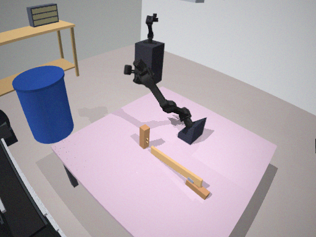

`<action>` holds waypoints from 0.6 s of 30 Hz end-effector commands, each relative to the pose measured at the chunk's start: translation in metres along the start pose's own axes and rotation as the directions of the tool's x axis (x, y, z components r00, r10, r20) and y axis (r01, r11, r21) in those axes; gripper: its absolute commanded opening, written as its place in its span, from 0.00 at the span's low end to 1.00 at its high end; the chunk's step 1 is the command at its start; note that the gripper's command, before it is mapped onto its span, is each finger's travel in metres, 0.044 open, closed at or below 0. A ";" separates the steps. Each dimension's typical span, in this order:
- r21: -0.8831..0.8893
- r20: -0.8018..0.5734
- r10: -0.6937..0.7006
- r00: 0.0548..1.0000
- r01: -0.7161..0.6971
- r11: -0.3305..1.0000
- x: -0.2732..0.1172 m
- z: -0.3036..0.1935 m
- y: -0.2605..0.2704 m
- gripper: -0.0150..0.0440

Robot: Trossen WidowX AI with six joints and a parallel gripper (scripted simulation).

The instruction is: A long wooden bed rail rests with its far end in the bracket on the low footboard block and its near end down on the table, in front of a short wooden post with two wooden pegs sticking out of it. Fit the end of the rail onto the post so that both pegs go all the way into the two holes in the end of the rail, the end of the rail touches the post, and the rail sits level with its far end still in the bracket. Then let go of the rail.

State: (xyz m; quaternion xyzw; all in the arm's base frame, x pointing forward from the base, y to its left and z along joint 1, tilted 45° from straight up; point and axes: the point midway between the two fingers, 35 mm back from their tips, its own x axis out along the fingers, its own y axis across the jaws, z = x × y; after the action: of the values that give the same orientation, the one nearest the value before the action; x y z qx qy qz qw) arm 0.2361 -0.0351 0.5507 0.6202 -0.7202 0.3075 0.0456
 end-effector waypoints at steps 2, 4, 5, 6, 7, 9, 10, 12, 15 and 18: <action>0.011 0.002 -0.002 1.000 0.002 1.000 0.000 -0.003 0.002 1.00; 0.045 0.008 -0.009 1.000 0.009 0.999 -0.001 -0.010 0.008 1.00; 0.070 0.013 -0.014 1.000 0.013 0.997 -0.001 -0.016 0.012 1.00; 0.100 0.019 -0.020 1.000 0.018 0.995 -0.001 -0.023 0.017 1.00; 0.133 0.026 -0.026 0.999 0.022 0.991 -0.001 -0.030 0.024 1.00; 0.198 0.042 -0.038 0.998 0.029 0.980 0.001 -0.043 0.036 1.00; 0.230 0.051 -0.044 0.998 0.032 0.973 0.003 -0.048 0.043 1.00; 0.300 0.072 -0.058 0.996 0.034 0.953 0.007 -0.060 0.057 1.00; 0.405 0.109 -0.080 0.991 0.029 0.914 0.017 -0.075 0.081 1.00; 0.499 0.152 -0.102 0.983 0.013 0.867 0.031 -0.084 0.103 1.00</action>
State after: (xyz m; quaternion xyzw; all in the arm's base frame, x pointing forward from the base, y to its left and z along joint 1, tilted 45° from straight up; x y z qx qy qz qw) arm 0.1308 -0.0084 0.5886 0.6573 -0.6191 0.4105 -0.1269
